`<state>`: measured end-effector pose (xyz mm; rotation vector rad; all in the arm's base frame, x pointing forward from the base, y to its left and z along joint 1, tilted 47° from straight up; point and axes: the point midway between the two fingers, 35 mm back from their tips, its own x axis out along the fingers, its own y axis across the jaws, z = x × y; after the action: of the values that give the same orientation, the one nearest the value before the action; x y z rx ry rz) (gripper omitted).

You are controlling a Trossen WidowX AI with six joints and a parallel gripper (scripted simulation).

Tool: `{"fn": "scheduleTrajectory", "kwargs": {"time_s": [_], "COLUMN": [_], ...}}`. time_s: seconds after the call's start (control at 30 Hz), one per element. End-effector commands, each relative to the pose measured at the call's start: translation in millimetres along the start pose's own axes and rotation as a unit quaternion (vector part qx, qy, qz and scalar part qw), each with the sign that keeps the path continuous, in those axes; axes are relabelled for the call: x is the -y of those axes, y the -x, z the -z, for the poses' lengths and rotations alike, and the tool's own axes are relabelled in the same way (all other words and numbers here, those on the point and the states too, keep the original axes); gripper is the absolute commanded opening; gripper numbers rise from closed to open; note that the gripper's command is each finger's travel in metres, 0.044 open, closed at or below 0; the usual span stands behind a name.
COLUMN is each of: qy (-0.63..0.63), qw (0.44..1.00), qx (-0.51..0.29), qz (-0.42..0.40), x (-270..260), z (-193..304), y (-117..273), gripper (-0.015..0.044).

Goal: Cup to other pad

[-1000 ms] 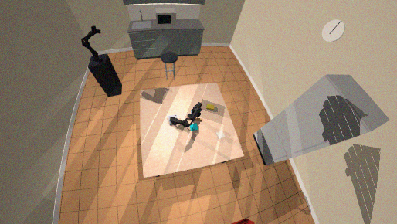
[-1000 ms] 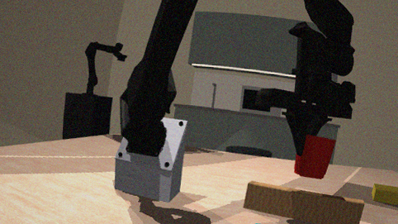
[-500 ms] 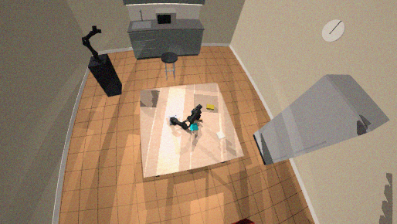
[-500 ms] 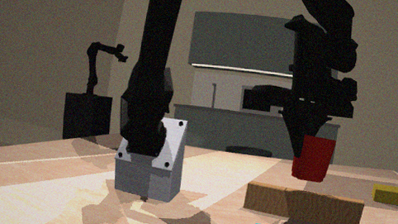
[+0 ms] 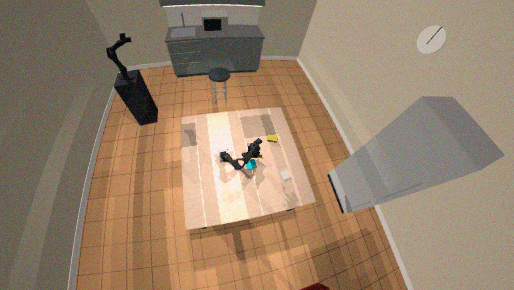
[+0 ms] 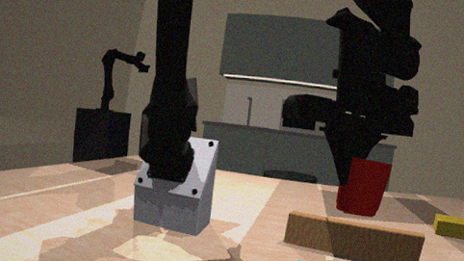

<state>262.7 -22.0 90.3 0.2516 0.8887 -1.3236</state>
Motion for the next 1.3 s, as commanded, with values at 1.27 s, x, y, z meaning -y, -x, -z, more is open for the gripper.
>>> {"fn": "scheduleTrajectory", "kwargs": {"time_s": [1.27], "qy": [0.003], "qw": [1.000], "qx": [0.003], "qz": [0.001], "x": [47], "z": [-44], "y": [-10], "gripper": [0.0000]}}
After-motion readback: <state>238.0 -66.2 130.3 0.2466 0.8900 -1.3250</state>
